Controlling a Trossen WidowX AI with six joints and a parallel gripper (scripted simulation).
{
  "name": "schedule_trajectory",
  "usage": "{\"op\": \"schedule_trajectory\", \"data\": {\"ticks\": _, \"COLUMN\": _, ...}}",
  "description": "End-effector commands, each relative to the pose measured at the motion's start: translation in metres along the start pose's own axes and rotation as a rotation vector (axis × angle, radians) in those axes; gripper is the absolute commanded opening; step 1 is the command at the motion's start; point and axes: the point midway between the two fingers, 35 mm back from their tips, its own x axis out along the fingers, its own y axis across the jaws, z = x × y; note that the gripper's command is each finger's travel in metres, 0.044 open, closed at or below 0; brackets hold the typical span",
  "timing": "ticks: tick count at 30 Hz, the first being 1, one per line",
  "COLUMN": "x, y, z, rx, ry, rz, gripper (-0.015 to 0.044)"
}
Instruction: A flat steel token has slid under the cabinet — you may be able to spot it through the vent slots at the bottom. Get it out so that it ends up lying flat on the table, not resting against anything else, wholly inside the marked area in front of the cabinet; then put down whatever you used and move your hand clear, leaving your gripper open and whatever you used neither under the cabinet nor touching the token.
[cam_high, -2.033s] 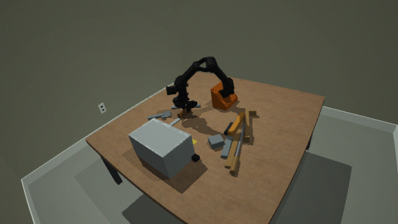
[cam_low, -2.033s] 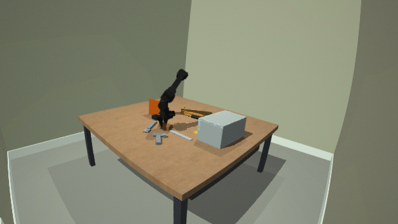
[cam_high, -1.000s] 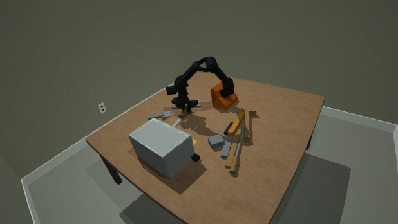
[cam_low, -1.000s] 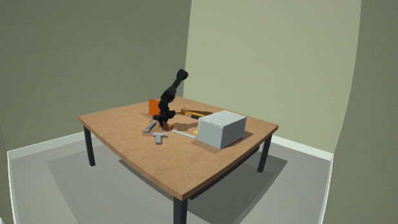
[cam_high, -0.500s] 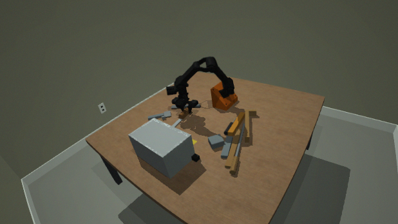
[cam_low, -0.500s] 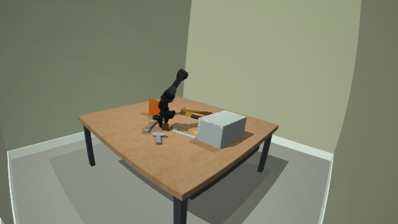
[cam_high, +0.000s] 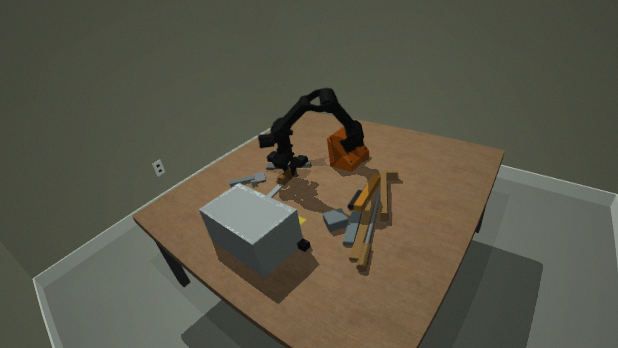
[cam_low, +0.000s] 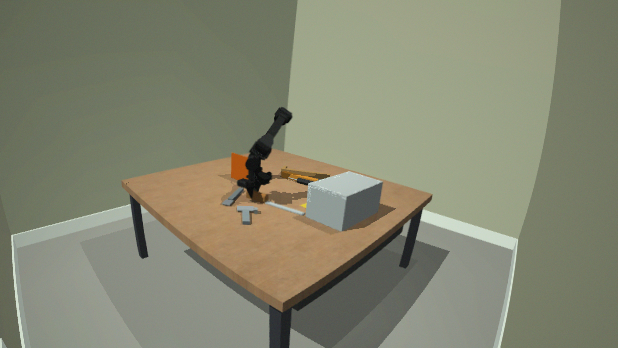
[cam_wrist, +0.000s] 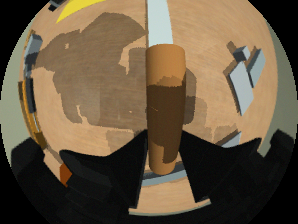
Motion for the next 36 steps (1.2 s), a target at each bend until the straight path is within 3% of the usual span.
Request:
{"op": "schedule_trajectory", "data": {"ticks": 1, "x": 0.0, "y": 0.0, "z": 0.0, "rx": -0.001, "ry": 0.0, "rz": -0.001, "gripper": 0.0092}}
{"op": "schedule_trajectory", "data": {"ticks": 6, "x": 0.0, "y": 0.0, "z": 0.0, "rx": -0.001, "ry": 0.0, "rz": -0.001, "gripper": 0.0}}
{"op": "schedule_trajectory", "data": {"ticks": 36, "x": -0.001, "y": 0.005, "z": 0.041, "rx": -0.054, "ry": -0.004, "rz": 0.002, "gripper": 0.0}}
